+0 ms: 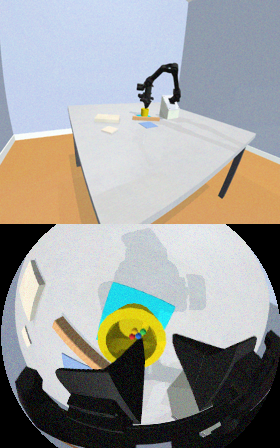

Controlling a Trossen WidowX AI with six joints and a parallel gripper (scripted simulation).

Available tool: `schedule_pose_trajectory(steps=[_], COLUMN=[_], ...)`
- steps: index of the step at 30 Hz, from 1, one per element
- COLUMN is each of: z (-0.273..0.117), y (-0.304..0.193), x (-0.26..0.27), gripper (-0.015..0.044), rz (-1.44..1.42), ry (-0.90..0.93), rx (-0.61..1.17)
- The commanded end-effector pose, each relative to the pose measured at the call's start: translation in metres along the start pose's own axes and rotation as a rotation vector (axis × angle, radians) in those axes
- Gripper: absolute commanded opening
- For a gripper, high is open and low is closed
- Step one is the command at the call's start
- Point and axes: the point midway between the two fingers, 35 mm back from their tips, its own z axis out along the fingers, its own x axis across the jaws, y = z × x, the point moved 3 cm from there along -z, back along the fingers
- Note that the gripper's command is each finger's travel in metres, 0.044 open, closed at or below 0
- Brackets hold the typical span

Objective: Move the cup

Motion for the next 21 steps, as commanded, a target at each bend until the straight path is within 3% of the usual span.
schedule_pose_trajectory(steps=[1, 10, 21], z=[-0.007, -0.020, -0.021], y=[0.001, -0.001, 0.000], x=[0.001, 0.000, 0.000], gripper=[0.0146, 0.0146, 0.0435], rz=[-0.005, -0.004, 0.001], ry=[-0.002, -0.001, 0.001], rx=[-0.004, -0.002, 0.000])
